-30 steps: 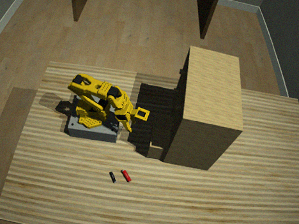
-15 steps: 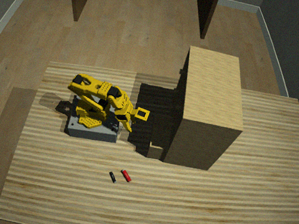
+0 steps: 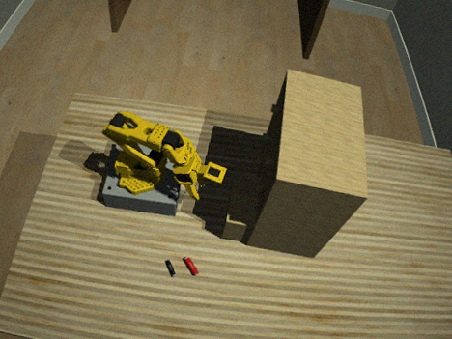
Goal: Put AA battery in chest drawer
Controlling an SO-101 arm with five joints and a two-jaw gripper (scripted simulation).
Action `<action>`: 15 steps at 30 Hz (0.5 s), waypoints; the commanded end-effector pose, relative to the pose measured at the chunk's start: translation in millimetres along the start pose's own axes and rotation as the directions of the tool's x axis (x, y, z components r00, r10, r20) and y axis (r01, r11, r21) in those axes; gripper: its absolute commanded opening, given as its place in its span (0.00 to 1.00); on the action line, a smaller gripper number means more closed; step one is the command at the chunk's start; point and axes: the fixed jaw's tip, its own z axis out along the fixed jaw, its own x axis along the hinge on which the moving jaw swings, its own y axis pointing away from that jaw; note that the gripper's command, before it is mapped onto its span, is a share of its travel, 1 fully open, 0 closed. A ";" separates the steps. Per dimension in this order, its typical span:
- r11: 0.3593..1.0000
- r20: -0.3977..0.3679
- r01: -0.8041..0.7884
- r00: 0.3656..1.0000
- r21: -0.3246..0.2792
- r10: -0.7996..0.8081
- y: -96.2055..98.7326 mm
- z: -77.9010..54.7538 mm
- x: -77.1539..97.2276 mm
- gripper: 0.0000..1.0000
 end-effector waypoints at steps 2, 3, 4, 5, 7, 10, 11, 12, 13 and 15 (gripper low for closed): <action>1.000 0.018 -0.022 1.000 0.006 0.022 -1.9 -2.9 -3.8 0.21; 1.000 0.018 -0.022 1.000 0.006 0.022 -1.9 -2.9 -3.8 0.21; 1.000 0.018 -0.022 1.000 0.006 0.022 -1.9 -2.9 -3.8 0.21; 1.000 0.018 -0.022 1.000 0.006 0.022 -1.9 -2.9 -3.8 0.21; 1.000 0.083 -0.026 0.996 0.010 0.025 -3.1 -17.8 -16.8 0.21; 0.999 0.181 -0.032 0.983 0.015 0.028 -4.6 -42.5 -32.3 0.21; 0.999 0.213 -0.034 0.977 0.017 0.029 -5.0 -51.1 -36.4 0.21; 0.999 0.245 -0.036 0.969 0.019 0.030 -5.4 -59.9 -39.8 0.21; 0.999 0.276 -0.038 0.961 0.020 0.031 -5.7 -68.9 -42.7 0.21; 0.999 0.339 -0.042 0.940 0.023 0.032 -6.2 -87.0 -46.7 0.21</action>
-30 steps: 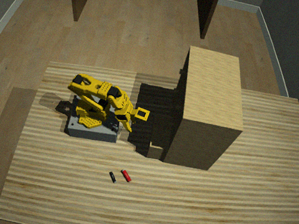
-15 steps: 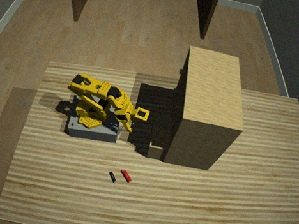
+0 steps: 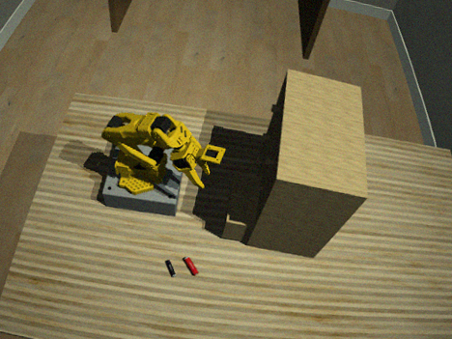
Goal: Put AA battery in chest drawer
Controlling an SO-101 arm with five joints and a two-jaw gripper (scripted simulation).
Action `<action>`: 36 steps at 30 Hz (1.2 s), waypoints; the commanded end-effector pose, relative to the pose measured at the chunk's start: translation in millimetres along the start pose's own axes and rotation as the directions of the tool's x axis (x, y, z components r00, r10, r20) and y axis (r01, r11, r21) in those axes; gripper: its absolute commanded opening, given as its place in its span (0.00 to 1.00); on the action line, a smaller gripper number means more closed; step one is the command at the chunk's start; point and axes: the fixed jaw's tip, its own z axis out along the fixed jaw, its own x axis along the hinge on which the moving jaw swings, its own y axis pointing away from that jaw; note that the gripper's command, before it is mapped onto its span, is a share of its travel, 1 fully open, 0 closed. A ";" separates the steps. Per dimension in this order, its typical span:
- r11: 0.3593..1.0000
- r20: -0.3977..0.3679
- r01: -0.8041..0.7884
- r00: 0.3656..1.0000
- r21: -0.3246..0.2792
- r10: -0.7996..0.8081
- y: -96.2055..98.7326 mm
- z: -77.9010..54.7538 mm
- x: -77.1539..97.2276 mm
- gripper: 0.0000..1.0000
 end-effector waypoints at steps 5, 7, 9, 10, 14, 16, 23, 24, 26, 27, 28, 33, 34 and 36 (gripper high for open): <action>0.999 0.272 -0.034 0.962 0.026 0.026 -4.7 -77.0 -27.9 0.21; 0.999 0.272 -0.034 0.962 0.026 0.026 -4.7 -77.0 -27.9 0.21; 0.999 0.251 -0.035 0.967 0.026 0.028 -4.5 -76.2 -22.5 0.21; 0.999 0.251 -0.035 0.967 0.026 0.028 -4.5 -76.2 -22.5 0.21; 0.999 0.251 -0.035 0.967 0.026 0.028 -4.5 -76.2 -22.5 0.21; 0.999 0.251 -0.035 0.967 0.026 0.028 -4.5 -76.2 -22.5 0.21; 0.999 0.251 -0.035 0.967 0.026 0.028 -4.5 -76.2 -22.5 0.21; 0.999 0.251 -0.035 0.967 0.026 0.028 -4.5 -76.2 -22.5 0.21; 0.999 0.301 -0.036 0.953 0.028 0.026 -4.7 -85.1 -28.2 0.21; 0.999 0.301 -0.036 0.953 0.028 0.026 -4.7 -85.1 -28.2 0.21; 0.999 0.301 -0.036 0.953 0.028 0.026 -4.7 -85.1 -28.2 0.21; 0.999 0.301 -0.036 0.953 0.028 0.026 -4.7 -85.1 -28.2 0.21; 0.999 0.301 -0.036 0.953 0.028 0.026 -4.7 -85.1 -28.2 0.21; 0.999 0.301 -0.036 0.953 0.028 0.026 -4.7 -85.1 -28.2 0.21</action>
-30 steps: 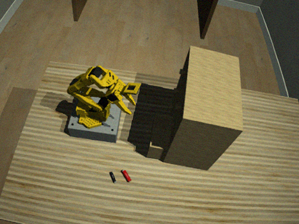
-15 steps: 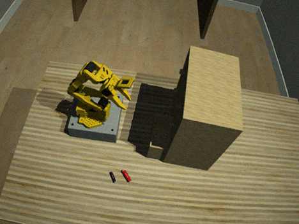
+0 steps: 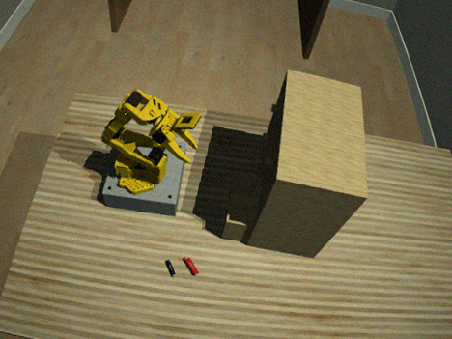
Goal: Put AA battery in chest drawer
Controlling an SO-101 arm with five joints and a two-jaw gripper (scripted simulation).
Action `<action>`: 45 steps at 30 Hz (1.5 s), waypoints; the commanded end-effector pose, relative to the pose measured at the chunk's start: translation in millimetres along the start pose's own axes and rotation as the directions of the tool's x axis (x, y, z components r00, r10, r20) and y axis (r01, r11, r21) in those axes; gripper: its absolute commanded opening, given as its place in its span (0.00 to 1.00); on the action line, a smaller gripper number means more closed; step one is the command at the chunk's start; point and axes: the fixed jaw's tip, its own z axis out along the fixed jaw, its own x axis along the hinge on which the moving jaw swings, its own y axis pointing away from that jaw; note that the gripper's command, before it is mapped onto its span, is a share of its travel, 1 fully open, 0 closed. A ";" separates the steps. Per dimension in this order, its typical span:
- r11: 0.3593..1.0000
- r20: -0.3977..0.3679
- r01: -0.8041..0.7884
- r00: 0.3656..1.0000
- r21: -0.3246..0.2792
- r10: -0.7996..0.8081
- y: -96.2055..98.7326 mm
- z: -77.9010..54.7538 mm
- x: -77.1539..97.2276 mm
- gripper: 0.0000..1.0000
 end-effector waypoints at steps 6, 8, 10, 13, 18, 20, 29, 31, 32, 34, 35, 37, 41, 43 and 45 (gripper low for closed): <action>0.999 0.007 -0.031 1.000 0.038 0.031 -5.6 -2.1 -1.1 0.21; 0.993 0.007 -0.065 0.998 0.094 0.064 -13.5 -2.2 -0.7 0.21; 0.984 0.009 -0.098 0.995 0.150 0.097 -21.4 -2.7 -0.1 0.21; 0.962 0.016 -0.146 0.989 0.232 0.147 -33.2 -4.4 1.4 0.21; 0.904 0.037 -0.223 0.973 0.365 0.226 -52.0 -9.3 5.1 0.21; 0.874 0.048 -0.252 0.965 0.415 0.256 -59.3 -12.0 7.0 0.21; 0.796 0.079 -0.312 0.944 0.519 0.319 -74.3 -19.3 12.1 0.21; 0.796 0.079 -0.312 0.944 0.519 0.319 -74.3 -19.3 12.1 0.21; 0.796 0.079 -0.312 0.944 0.519 0.319 -74.3 -19.3 12.1 0.21; 0.796 0.079 -0.312 0.944 0.519 0.319 -74.3 -19.3 12.1 0.21; 0.796 0.079 -0.312 0.944 0.519 0.319 -74.3 -19.3 12.1 0.21; 0.796 0.079 -0.312 0.944 0.519 0.319 -74.3 -19.3 12.1 0.21; 0.815 0.029 -0.254 0.959 0.521 0.280 -76.2 -16.9 11.5 0.21; 0.832 -0.020 -0.195 0.971 0.520 0.240 -78.1 -14.4 11.0 0.21; 0.847 -0.068 -0.136 0.978 0.514 0.199 -80.1 -11.8 10.6 0.21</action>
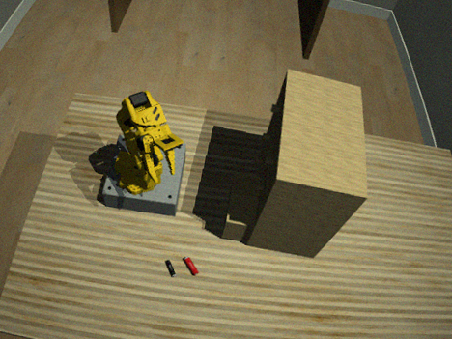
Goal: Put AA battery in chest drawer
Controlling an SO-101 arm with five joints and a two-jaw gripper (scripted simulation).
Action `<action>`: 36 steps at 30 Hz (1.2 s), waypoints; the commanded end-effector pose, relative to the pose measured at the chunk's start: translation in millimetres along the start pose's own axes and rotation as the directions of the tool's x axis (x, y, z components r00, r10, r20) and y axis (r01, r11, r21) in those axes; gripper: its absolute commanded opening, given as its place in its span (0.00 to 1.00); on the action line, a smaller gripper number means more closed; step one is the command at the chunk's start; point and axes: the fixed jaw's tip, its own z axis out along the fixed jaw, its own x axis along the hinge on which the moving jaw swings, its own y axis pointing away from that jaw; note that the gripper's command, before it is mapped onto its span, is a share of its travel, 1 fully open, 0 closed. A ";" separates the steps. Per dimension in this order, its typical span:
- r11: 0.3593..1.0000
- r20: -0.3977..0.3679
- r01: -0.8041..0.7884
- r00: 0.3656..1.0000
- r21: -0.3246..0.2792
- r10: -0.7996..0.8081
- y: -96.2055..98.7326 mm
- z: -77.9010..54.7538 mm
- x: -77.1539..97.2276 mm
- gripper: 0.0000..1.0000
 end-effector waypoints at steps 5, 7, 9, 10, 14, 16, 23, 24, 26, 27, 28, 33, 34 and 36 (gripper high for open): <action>0.972 -0.069 0.234 0.970 -0.017 -0.235 -3.0 11.6 -5.9 0.21; 0.956 -0.087 0.292 0.952 -0.029 -0.294 -3.3 15.0 -6.6 0.21; 0.936 -0.103 0.349 0.930 -0.044 -0.352 -3.6 18.6 -7.1 0.21; 0.936 -0.103 0.349 0.930 -0.044 -0.352 -3.6 18.6 -7.1 0.21; 0.900 -0.124 0.430 0.891 -0.070 -0.436 -4.1 24.0 -7.7 0.21; 0.871 -0.135 0.482 0.861 -0.090 -0.490 -4.5 27.8 -8.0 0.21; 0.747 -0.159 0.643 0.730 -0.169 -0.665 -5.8 41.6 -8.1 0.21; 0.726 -0.160 0.663 0.709 -0.181 -0.687 -6.0 43.6 -8.1 0.21; 0.682 -0.160 0.701 0.664 -0.207 -0.731 -6.4 47.8 -7.8 0.21; 0.682 -0.160 0.701 0.664 -0.207 -0.731 -6.4 47.8 -7.8 0.21; 0.682 -0.160 0.701 0.664 -0.207 -0.731 -6.4 47.8 -7.8 0.21; 0.562 -0.149 0.781 0.543 -0.272 -0.826 -7.4 58.4 -6.6 0.21; 0.536 -0.145 0.794 0.517 -0.286 -0.843 -7.6 60.6 -6.3 0.21; 0.483 -0.134 0.818 0.466 -0.312 -0.875 -8.0 65.0 -5.5 0.21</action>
